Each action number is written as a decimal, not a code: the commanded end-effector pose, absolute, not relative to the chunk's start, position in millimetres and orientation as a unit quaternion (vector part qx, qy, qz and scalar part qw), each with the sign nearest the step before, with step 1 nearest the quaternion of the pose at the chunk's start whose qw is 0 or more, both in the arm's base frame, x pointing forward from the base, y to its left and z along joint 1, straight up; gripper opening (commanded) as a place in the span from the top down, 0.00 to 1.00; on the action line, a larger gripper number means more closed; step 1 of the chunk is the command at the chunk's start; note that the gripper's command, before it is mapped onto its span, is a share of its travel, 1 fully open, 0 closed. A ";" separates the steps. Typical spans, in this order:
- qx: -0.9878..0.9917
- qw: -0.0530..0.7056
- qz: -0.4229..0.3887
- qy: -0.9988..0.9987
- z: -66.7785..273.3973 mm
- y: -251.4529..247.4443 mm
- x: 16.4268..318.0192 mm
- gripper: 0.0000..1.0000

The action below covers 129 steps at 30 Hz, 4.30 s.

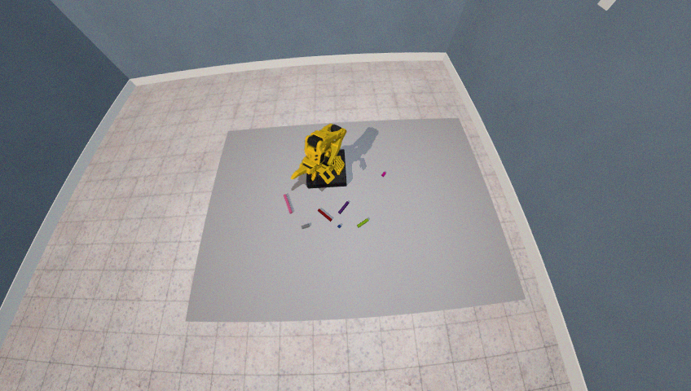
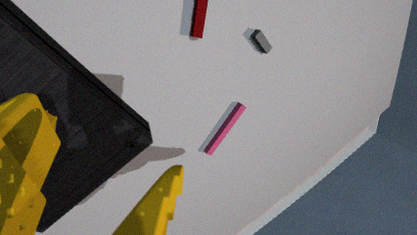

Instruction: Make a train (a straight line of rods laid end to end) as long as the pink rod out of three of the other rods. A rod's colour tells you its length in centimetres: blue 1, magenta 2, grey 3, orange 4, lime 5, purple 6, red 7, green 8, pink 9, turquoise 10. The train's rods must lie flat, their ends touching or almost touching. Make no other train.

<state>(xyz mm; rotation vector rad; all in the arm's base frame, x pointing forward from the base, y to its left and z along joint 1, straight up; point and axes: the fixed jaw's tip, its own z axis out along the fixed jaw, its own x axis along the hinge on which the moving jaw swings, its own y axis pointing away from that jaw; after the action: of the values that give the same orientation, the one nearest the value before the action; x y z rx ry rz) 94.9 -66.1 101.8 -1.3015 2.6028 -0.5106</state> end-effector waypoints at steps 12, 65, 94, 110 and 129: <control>-0.636 0.128 -0.138 0.748 99.3 -13.6 112.3 0.00; -0.641 0.131 -0.136 0.744 99.3 -10.8 115.7 0.00; -0.641 0.131 -0.136 0.744 99.3 -10.8 115.7 0.00; -0.653 0.134 -0.134 0.733 99.3 -6.8 116.0 0.00; -0.818 0.163 -0.096 0.543 99.3 51.1 104.4 0.00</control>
<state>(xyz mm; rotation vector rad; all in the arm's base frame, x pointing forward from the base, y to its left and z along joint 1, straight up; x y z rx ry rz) 107.9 41.3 101.2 -2.2705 1.6407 -0.3031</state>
